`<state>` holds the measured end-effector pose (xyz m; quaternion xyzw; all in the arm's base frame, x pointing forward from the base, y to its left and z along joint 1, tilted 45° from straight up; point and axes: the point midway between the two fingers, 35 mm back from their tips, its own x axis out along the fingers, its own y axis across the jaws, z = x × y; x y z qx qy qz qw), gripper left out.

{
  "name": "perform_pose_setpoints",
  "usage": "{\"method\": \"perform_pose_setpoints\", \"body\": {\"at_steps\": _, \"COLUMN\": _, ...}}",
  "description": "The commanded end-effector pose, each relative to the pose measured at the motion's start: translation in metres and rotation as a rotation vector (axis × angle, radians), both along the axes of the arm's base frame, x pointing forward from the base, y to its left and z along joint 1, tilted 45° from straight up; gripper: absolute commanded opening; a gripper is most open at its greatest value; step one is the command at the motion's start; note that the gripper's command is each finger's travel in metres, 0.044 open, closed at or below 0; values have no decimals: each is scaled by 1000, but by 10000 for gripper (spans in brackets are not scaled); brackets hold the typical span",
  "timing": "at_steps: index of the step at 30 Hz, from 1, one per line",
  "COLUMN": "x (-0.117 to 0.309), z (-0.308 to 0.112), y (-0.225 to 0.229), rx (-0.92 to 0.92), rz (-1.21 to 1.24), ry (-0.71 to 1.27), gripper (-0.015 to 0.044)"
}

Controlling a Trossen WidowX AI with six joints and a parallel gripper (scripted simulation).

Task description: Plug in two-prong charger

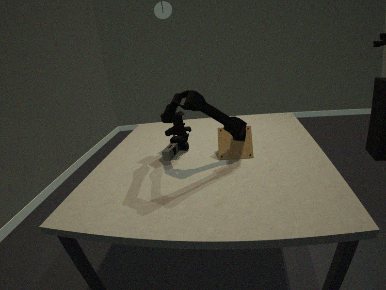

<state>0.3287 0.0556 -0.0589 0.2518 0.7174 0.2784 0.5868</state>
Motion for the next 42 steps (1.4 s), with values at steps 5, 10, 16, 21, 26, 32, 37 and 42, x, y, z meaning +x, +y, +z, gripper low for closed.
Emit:
{"method": "perform_pose_setpoints", "body": {"at_steps": 5, "x": 3, "z": 1, "y": 0, "rx": 2, "rz": -3, "ry": -4, "gripper": 0}}
{"method": "perform_pose_setpoints", "body": {"at_steps": 10, "x": 3, "z": 1, "y": 0, "rx": 2, "rz": -3, "ry": -4, "gripper": 0}}
{"method": "perform_pose_setpoints", "body": {"at_steps": 16, "x": 4, "z": 1, "y": 0, "rx": 2, "rz": -3, "ry": -4, "gripper": 0}}
{"method": "perform_pose_setpoints", "body": {"at_steps": 21, "x": 4, "z": 1, "y": 0, "rx": 2, "rz": -3, "ry": -4, "gripper": 0}}
{"method": "perform_pose_setpoints", "body": {"at_steps": 26, "x": 4, "z": 1, "y": 0, "rx": 2, "rz": -3, "ry": -4, "gripper": 0}}
{"method": "perform_pose_setpoints", "body": {"at_steps": 32, "x": 6, "z": 1, "y": 0, "rx": 2, "rz": -3, "ry": -4, "gripper": 0}}
{"method": "perform_pose_setpoints", "body": {"at_steps": 37, "x": 8, "z": 0, "y": 0, "rx": 2, "rz": -3, "ry": -4, "gripper": 0}}
{"method": "perform_pose_setpoints", "body": {"at_steps": 42, "x": 10, "z": 0, "y": 1, "rx": 2, "rz": -3, "ry": -4, "gripper": 0}}
